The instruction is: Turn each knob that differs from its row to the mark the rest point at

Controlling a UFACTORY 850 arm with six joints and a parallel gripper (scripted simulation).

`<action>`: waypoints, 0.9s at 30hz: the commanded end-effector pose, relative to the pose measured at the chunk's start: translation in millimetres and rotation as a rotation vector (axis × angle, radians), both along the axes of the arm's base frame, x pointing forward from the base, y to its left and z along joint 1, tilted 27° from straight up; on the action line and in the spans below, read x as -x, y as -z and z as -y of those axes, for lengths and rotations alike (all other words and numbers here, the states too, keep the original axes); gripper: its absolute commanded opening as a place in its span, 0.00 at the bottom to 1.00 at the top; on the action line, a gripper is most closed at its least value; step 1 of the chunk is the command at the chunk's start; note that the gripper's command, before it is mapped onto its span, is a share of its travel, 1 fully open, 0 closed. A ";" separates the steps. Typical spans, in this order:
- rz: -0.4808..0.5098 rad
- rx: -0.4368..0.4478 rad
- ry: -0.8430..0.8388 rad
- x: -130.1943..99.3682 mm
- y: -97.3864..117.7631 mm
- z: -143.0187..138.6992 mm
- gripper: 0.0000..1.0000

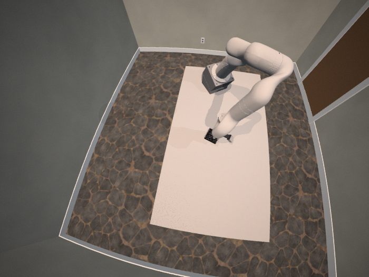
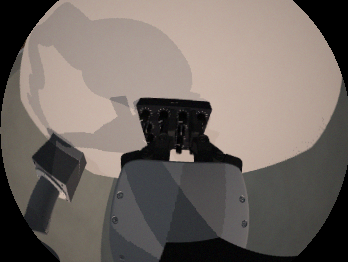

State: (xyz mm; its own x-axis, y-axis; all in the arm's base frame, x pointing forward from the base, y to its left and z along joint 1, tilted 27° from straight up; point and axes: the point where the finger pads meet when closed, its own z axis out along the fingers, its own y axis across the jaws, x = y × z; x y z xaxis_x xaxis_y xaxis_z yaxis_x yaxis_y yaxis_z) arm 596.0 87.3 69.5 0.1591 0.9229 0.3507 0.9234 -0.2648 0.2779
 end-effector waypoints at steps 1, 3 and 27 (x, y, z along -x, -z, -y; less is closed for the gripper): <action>0.001 0.000 0.000 -0.4 -0.6 0.1 0.19; 0.001 0.000 0.000 -0.4 -0.6 0.1 0.19; 0.001 0.000 0.000 9.7 -26.5 8.2 0.19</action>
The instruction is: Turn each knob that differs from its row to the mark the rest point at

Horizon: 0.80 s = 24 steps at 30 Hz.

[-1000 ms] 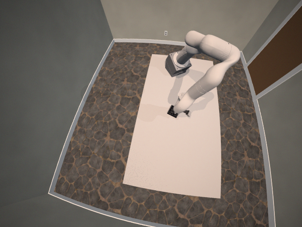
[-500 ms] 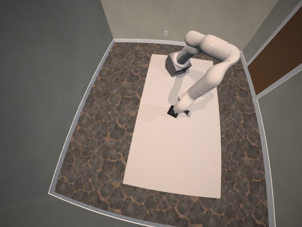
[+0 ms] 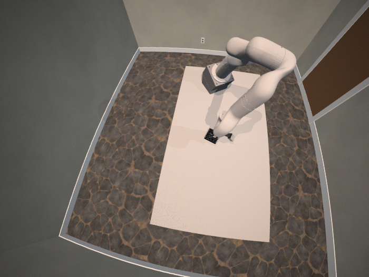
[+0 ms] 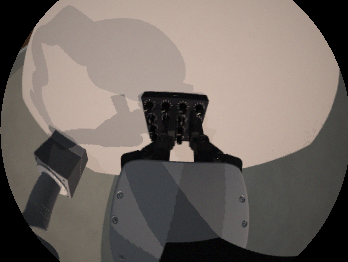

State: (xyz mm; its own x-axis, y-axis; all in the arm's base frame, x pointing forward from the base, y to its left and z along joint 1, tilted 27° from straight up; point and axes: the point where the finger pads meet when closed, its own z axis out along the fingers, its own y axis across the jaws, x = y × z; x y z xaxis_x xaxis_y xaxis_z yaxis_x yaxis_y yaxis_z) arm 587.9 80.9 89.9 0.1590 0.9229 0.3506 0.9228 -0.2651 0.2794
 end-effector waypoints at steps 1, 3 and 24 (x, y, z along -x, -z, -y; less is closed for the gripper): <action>0.000 0.000 0.000 2.3 -7.9 2.3 0.19; 0.000 0.000 0.000 3.3 -10.5 3.2 0.19; -0.002 -0.003 0.005 4.1 -12.4 3.8 0.19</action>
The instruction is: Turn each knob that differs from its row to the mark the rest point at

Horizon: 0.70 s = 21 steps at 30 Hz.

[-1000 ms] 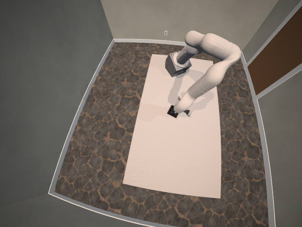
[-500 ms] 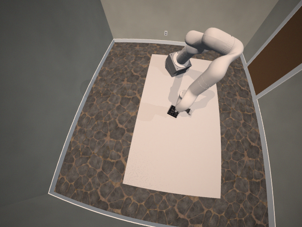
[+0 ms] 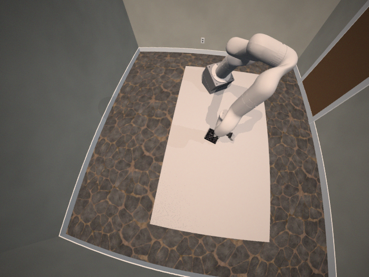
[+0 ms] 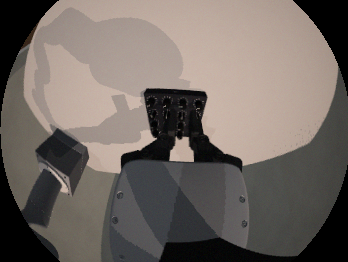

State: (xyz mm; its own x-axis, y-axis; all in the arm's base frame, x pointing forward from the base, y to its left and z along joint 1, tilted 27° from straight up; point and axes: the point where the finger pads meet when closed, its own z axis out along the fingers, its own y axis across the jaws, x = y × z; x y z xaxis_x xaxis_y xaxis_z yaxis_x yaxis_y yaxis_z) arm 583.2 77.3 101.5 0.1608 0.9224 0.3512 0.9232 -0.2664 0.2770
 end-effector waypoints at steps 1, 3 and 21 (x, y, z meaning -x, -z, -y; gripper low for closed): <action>-0.002 -0.004 0.011 -0.5 -0.8 0.2 0.19; -0.010 -0.014 0.037 -0.4 -1.1 0.3 0.19; -0.181 -0.230 0.587 2.4 -6.4 2.0 0.19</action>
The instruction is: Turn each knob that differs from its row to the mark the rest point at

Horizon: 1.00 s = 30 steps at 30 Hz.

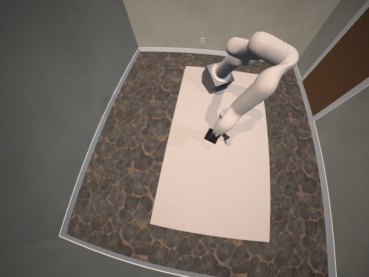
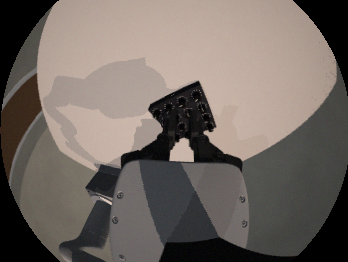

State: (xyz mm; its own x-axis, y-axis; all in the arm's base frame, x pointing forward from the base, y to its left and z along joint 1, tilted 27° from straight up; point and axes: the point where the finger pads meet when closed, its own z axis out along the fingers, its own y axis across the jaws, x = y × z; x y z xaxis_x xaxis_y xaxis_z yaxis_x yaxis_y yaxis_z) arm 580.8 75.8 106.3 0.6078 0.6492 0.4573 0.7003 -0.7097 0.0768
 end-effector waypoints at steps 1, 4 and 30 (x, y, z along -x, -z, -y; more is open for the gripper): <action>-0.066 -0.059 0.128 0.2 -2.0 0.6 0.19; -0.096 -0.099 0.227 0.7 -2.9 0.9 0.19; -0.321 -0.398 0.961 4.7 -9.9 3.2 0.19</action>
